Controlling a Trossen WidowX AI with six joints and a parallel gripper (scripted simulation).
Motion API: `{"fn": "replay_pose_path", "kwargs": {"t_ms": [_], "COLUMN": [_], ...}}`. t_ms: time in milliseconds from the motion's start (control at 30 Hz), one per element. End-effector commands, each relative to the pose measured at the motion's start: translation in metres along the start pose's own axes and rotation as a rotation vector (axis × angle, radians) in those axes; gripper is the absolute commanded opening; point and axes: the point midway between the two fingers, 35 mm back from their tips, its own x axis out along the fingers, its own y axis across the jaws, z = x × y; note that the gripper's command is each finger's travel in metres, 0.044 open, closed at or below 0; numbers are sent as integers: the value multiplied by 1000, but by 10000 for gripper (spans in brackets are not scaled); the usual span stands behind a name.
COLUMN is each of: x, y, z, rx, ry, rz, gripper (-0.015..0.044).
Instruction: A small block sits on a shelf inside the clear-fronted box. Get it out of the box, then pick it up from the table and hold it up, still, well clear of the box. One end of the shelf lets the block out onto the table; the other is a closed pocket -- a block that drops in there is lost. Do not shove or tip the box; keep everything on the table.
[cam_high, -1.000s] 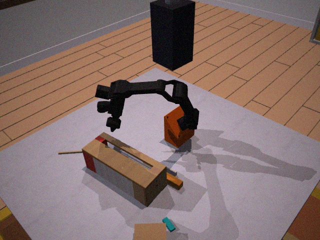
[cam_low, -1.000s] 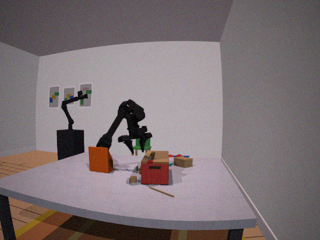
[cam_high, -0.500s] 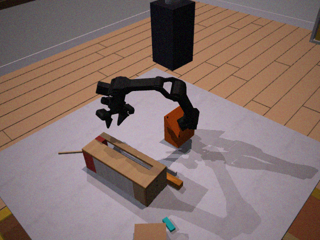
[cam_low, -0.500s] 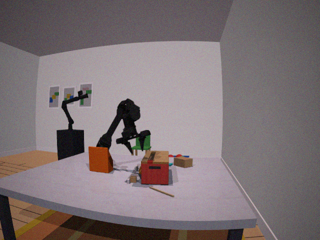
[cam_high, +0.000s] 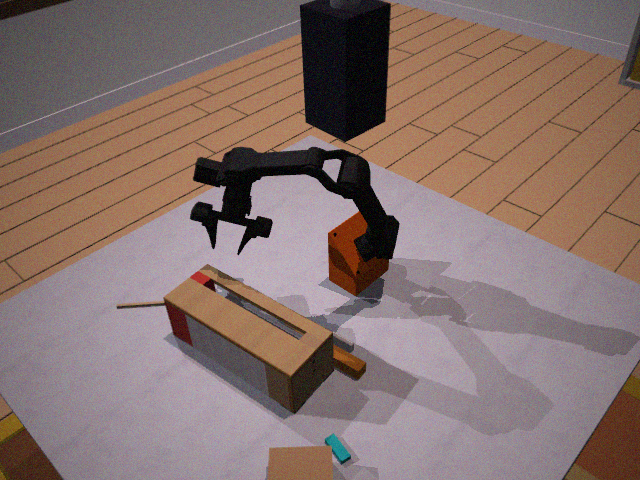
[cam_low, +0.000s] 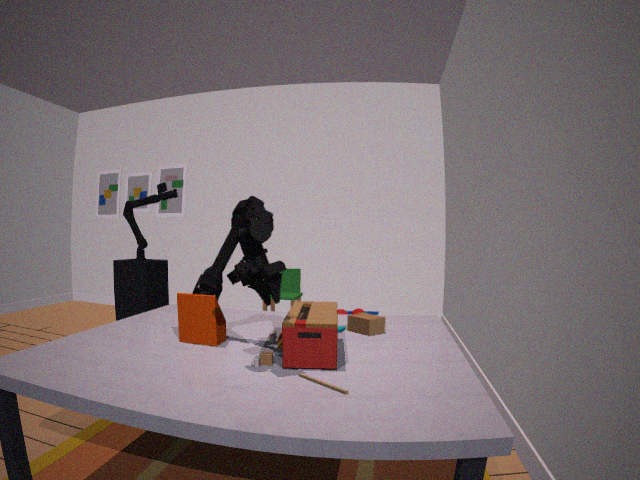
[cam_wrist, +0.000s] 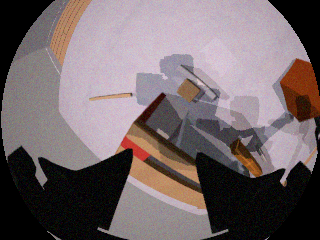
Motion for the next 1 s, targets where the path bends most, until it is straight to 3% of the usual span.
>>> {"fn": "replay_pose_path", "kwargs": {"t_ms": [0,567,767,967], "x": [5,8,84,93], "y": [1,0,-20,-24], "z": [12,12,35,37], "rx": [587,587,587,587], "ry": [63,63,64,65], "rz": [-44,-44,-45,-46], "gripper": [285,285,285,285]}}
